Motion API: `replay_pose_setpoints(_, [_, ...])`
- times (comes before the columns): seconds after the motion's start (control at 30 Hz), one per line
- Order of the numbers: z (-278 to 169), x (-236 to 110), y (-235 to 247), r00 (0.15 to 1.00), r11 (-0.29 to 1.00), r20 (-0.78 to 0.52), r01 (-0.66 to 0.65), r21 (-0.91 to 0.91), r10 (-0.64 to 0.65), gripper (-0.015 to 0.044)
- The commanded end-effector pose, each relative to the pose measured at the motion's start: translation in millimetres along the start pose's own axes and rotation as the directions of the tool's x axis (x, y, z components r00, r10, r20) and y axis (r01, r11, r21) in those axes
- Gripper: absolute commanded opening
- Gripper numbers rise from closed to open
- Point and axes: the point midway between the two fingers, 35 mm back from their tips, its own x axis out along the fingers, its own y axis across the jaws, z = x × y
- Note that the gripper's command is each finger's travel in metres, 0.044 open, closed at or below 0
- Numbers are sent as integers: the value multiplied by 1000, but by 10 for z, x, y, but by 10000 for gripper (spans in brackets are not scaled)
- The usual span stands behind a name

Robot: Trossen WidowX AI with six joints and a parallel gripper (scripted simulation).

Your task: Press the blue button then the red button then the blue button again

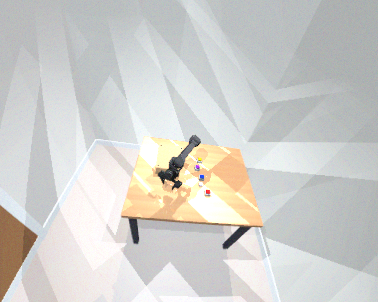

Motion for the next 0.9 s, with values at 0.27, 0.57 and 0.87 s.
replay_pose_setpoints(0.27, [213,252,-237,959,939,281,-64,337,-36,400])
replay_pose_setpoints(0.57, [635,470,-620,845,799,534,-352,487,46,400])
replay_pose_setpoints(0.87, [1224,498,-1035,763,651,609,-578,491,217,400])
